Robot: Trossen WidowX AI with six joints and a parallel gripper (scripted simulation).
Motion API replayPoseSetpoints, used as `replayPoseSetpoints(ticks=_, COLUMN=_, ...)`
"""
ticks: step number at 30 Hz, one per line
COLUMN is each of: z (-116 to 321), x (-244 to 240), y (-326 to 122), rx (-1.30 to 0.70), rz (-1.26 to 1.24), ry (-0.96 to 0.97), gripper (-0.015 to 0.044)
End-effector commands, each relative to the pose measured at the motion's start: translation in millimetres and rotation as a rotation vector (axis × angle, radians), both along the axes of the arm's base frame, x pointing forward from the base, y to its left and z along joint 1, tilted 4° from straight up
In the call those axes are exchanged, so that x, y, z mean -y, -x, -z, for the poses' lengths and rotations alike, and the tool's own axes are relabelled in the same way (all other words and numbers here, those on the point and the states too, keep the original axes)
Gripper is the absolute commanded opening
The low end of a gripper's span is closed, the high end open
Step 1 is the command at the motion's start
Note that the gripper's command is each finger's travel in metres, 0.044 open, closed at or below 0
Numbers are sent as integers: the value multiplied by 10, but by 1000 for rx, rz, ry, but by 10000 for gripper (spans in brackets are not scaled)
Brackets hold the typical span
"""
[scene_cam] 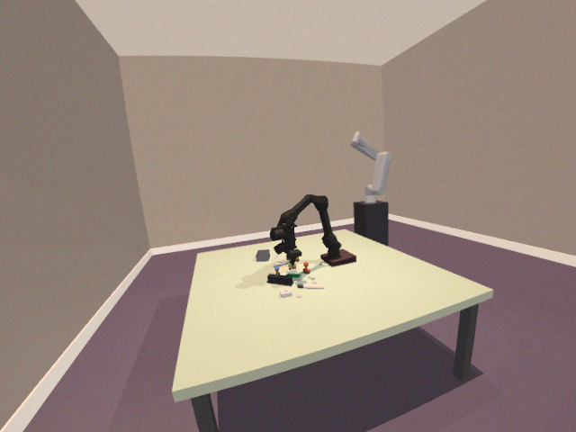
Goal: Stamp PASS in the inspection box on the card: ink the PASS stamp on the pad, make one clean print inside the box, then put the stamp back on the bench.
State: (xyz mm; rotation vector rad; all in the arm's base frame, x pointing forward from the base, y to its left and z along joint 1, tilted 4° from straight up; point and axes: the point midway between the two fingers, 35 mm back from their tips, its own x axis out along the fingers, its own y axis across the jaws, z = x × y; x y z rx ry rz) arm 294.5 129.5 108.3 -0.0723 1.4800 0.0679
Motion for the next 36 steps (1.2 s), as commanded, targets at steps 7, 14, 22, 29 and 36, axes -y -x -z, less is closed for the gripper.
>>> replayPoseSetpoints(ticks=7, z=-116, x=80, y=-9, rx=3, rz=-7, ry=4, gripper=0)
replayPoseSetpoints(ticks=14, z=-128, x=444, y=-79, rx=2, rz=-67, ry=12, gripper=0)
replayPoseSetpoints(ticks=22, z=-139, x=859, y=-106, rx=1, rz=-136, ry=22, gripper=0)
replayPoseSetpoints(ticks=29, z=-148, x=1215, y=-83, rx=1, rz=-197, ry=30, gripper=0)
replayPoseSetpoints(ticks=36, z=-152, x=1437, y=-47, rx=1, rz=-235, ry=36, gripper=0)
